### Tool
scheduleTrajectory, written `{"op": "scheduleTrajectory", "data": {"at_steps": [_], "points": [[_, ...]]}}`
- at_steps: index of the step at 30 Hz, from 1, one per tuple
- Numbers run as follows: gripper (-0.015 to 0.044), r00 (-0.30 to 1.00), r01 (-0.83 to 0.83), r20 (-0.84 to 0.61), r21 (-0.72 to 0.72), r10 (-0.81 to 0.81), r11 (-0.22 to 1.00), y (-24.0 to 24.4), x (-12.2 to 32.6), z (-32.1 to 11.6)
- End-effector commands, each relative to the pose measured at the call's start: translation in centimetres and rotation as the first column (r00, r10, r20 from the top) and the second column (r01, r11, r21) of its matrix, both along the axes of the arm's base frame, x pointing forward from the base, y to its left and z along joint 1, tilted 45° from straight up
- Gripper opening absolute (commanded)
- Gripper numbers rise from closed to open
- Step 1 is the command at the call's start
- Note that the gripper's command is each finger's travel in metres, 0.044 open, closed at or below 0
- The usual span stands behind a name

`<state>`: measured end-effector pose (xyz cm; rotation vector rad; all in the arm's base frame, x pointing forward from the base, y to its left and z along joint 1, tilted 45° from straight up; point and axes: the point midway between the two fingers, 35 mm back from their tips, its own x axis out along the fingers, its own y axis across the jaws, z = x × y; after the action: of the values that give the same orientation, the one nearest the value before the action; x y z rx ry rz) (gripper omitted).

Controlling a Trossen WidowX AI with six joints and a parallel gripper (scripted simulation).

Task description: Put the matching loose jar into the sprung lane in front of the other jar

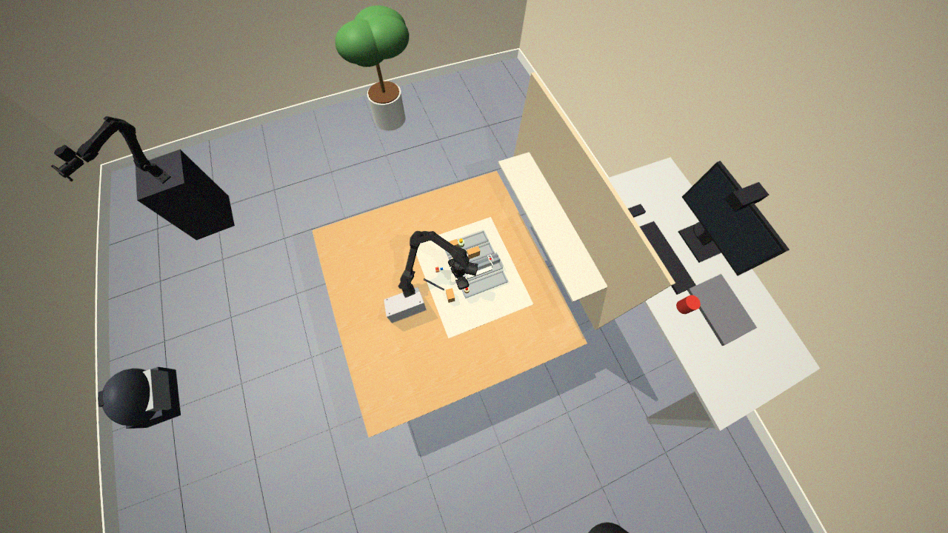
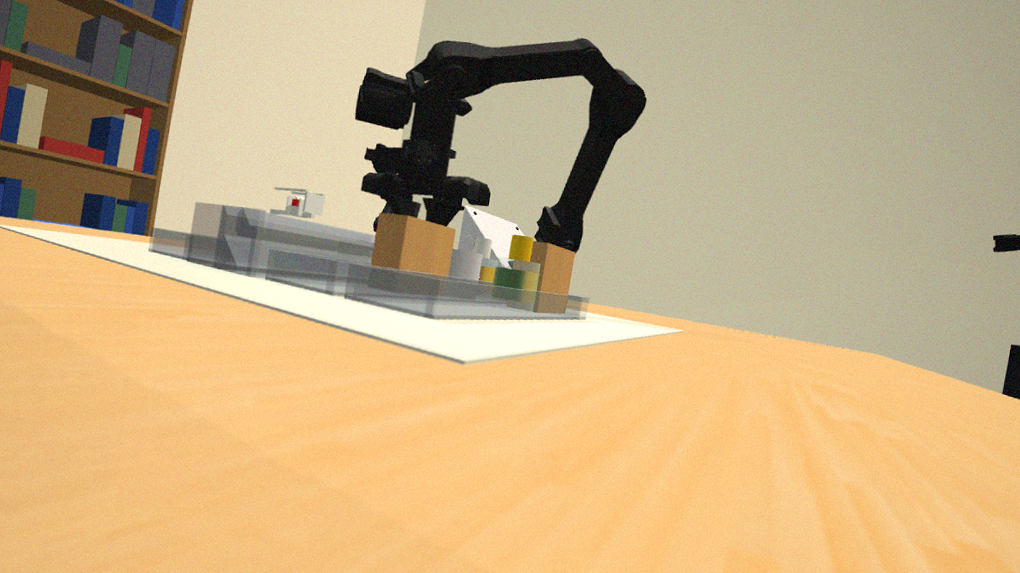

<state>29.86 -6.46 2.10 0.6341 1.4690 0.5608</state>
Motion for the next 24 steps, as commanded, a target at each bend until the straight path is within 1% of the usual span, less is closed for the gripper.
{"op": "scheduleTrajectory", "data": {"at_steps": [1, 24], "points": [[0.0, 1.0, 0.009, 0.023, 0.0, -0.009, 1.0, -0.2, 0.9, 0.1], [0.0, 1.0, 0.009, 0.023, 0.0, -0.009, 1.0, -0.3, 2.1, 0.2]]}}
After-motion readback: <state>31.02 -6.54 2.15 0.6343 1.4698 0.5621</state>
